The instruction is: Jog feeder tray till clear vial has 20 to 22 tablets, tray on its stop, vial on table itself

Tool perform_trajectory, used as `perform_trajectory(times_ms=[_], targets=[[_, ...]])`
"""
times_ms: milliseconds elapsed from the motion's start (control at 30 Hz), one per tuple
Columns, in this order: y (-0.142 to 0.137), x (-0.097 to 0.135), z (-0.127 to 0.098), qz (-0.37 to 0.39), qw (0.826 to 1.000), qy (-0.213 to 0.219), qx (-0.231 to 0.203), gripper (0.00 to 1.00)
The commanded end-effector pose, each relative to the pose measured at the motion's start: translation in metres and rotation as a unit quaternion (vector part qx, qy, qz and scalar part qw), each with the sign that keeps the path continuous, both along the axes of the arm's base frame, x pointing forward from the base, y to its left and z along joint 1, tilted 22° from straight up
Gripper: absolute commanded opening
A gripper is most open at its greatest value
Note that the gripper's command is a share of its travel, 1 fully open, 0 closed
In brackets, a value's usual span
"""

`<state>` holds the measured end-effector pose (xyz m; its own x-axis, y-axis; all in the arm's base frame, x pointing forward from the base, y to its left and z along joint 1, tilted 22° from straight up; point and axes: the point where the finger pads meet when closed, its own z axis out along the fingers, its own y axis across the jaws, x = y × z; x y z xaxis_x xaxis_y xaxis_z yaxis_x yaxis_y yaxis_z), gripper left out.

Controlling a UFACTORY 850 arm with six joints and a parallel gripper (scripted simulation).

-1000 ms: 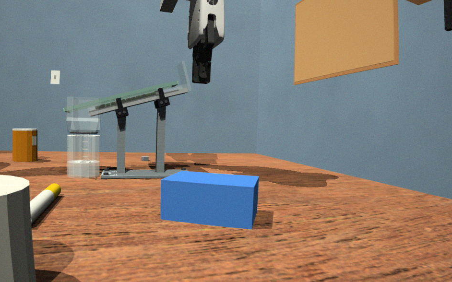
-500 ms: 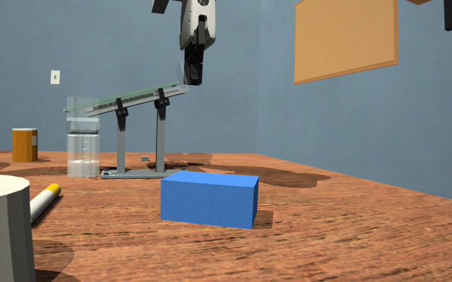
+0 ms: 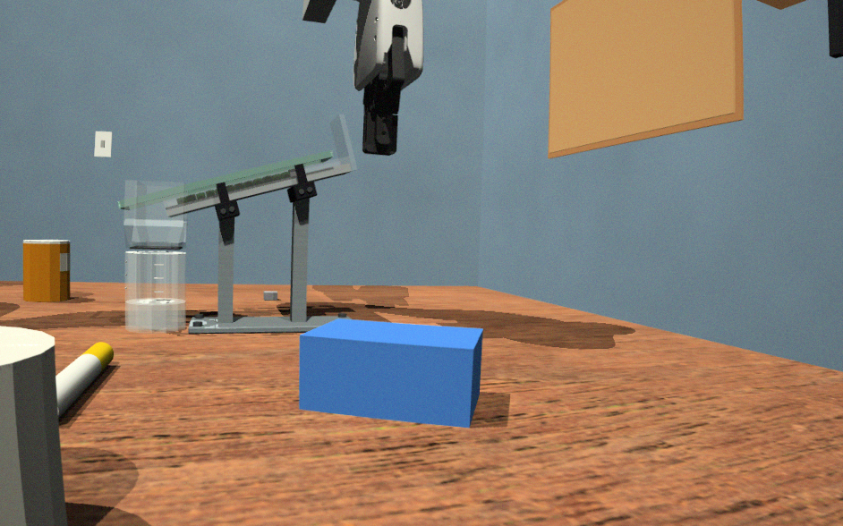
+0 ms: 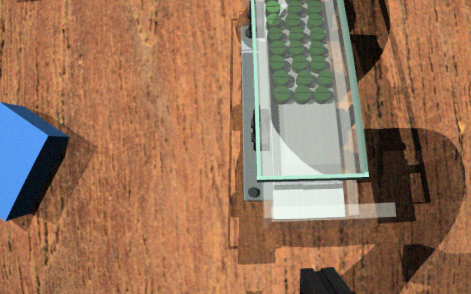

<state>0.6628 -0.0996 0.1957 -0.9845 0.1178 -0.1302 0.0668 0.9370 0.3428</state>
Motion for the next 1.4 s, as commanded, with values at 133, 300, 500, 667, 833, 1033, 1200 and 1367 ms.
perform_trajectory(times_ms=[133,300,500,667,833,1033,1200,1367], targets=[[0.001,-0.005,-0.001,0.000,1.000,-0.001,0.000,0.00],[0.003,-0.014,-0.005,0.000,1.000,-0.001,0.000,0.00],[0.005,-0.022,-0.009,0.000,1.000,-0.001,0.000,0.00],[0.002,-0.010,-0.004,0.000,1.000,-0.001,0.000,0.00],[-0.001,0.002,0.002,0.000,1.000,-0.001,0.000,0.00],[-0.001,0.002,0.002,0.000,1.000,-0.001,0.000,0.00],[0.001,-0.006,-0.002,0.000,1.000,-0.001,0.000,0.00],[0.004,-0.018,-0.007,0.000,1.000,-0.001,0.000,0.00]])
